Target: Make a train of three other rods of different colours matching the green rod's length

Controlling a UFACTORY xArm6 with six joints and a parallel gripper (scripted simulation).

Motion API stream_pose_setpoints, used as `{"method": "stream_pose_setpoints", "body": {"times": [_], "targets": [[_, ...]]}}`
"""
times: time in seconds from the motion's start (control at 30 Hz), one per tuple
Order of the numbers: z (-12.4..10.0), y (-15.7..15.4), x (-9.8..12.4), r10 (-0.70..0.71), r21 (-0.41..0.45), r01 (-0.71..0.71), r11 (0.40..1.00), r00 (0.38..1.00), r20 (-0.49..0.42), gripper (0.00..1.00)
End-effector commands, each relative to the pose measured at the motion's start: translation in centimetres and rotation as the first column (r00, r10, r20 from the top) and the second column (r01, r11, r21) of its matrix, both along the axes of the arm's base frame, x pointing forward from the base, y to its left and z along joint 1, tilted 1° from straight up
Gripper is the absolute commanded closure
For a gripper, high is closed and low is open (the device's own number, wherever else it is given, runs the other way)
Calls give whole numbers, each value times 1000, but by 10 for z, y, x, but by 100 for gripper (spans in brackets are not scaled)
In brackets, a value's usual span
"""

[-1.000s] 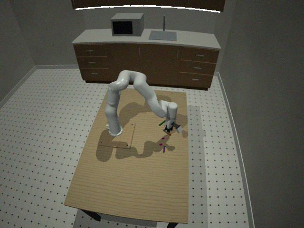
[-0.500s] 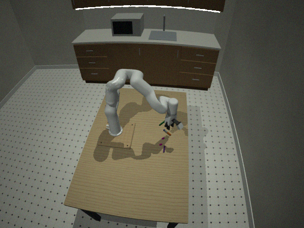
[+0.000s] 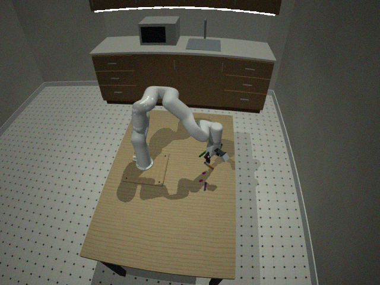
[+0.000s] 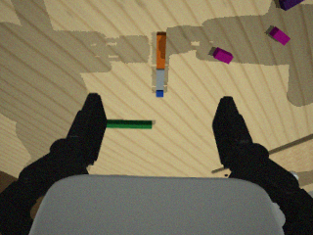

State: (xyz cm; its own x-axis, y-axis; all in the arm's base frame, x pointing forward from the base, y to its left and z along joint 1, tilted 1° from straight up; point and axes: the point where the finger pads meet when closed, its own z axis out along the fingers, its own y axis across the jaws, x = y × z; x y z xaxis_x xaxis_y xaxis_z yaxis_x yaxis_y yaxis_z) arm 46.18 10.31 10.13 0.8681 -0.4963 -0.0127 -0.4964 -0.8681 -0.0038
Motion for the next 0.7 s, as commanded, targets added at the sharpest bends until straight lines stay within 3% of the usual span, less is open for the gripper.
{"method": "stream_pose_setpoints", "body": {"times": [0.0,0.3,0.67], "targets": [[2,0,1,0,1,0,1000,1000,5,0],[7,0,1,0,1,0,1000,1000,5,0],[51,0,2,0,1,0,1000,1000,5,0]]}}
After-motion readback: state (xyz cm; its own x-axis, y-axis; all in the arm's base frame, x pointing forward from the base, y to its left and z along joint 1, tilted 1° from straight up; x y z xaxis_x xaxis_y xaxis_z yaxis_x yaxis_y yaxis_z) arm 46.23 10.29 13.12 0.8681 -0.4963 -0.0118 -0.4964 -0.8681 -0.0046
